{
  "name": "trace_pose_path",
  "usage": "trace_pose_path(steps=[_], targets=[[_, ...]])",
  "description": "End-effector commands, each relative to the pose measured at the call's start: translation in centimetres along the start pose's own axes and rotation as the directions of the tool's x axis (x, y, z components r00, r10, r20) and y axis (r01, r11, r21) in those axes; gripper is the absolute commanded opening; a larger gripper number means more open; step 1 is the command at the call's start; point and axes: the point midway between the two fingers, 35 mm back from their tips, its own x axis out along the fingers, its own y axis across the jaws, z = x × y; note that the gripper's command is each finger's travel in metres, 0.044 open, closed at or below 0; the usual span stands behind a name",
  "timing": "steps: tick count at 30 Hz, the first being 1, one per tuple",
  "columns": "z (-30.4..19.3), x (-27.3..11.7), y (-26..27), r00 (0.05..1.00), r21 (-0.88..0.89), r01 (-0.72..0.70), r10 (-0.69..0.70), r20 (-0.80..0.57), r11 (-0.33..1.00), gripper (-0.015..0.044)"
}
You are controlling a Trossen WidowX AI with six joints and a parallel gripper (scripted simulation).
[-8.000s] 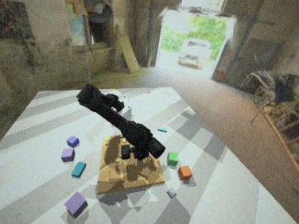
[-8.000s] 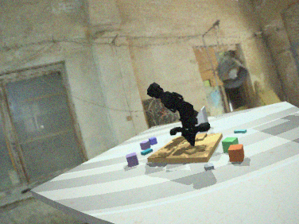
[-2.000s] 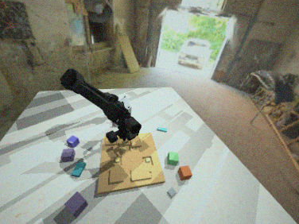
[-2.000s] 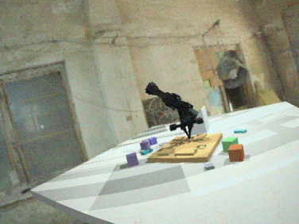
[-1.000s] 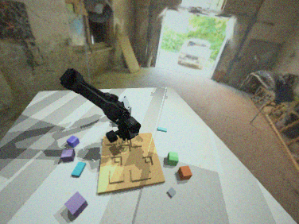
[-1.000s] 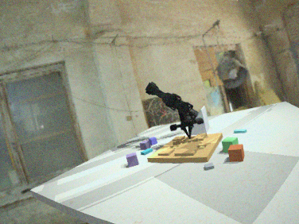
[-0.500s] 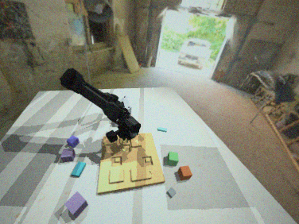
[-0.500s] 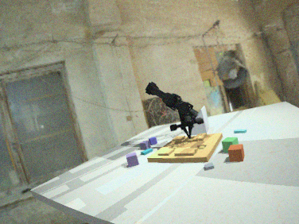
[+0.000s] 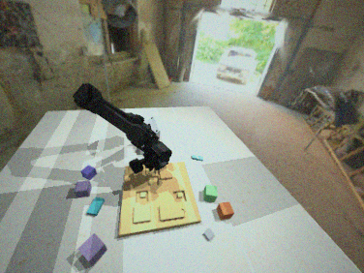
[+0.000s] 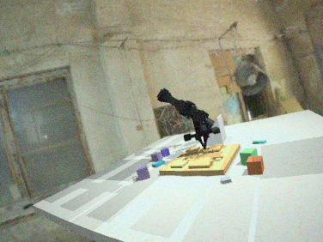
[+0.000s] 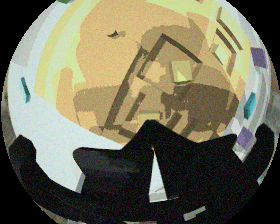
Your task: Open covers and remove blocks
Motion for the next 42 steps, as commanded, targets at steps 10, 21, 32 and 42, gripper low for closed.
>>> trace_pose_path(steps=[10, 21, 32, 42], targets=[[0.1, -0.6, 0.0, 1.000, -0.235, 0.001, -0.001, 0.001, 0.972, 0.0079], [0.3, -2.2, 0.0, 1.000, -0.586, -0.002, 0.003, 0.001, 0.810, 0.0144], [0.3, -3.8, 0.1, 1.000, -0.849, -0.003, 0.006, 0.000, 0.528, 0.0144], [0.2, -5.3, 0.1, 1.000, -0.980, -0.004, 0.006, -0.002, 0.201, 0.0144]])
